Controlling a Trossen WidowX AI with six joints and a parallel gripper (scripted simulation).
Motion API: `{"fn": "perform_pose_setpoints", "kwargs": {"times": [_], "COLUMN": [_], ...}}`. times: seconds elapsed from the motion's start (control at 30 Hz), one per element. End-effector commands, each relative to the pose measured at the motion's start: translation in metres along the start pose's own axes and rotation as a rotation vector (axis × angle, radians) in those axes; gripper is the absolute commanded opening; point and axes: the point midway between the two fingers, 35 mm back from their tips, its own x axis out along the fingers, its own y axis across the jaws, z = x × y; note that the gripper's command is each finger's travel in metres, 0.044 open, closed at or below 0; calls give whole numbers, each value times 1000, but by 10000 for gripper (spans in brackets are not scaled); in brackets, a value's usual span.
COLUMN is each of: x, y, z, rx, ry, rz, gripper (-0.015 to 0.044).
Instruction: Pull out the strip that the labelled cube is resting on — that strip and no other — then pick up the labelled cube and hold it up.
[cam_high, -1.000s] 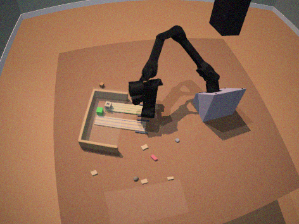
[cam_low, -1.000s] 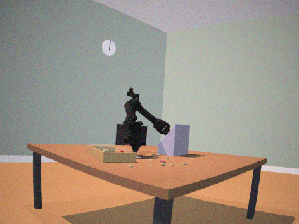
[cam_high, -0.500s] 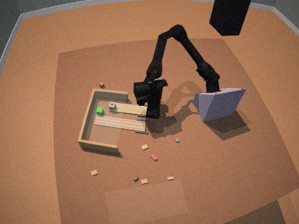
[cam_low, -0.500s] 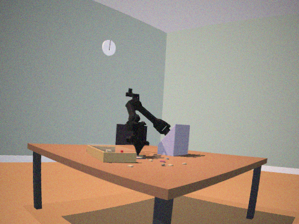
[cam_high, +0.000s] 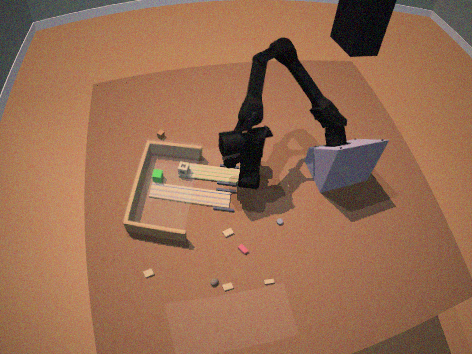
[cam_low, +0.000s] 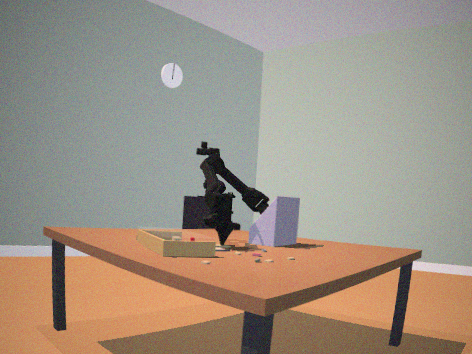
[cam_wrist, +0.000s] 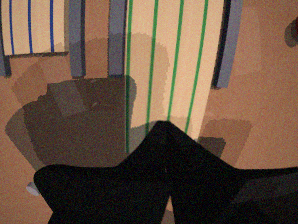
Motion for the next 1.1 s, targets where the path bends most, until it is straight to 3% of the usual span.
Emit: {"fn": "perform_pose_setpoints", "kwargs": {"times": [0.0, 1.07], "x": [4, 3], "y": [-2, -2], "z": [-13, -61], "rx": [-4, -6], "ry": [19, 20], "rz": [-6, -6], "gripper": [0, 0]}}
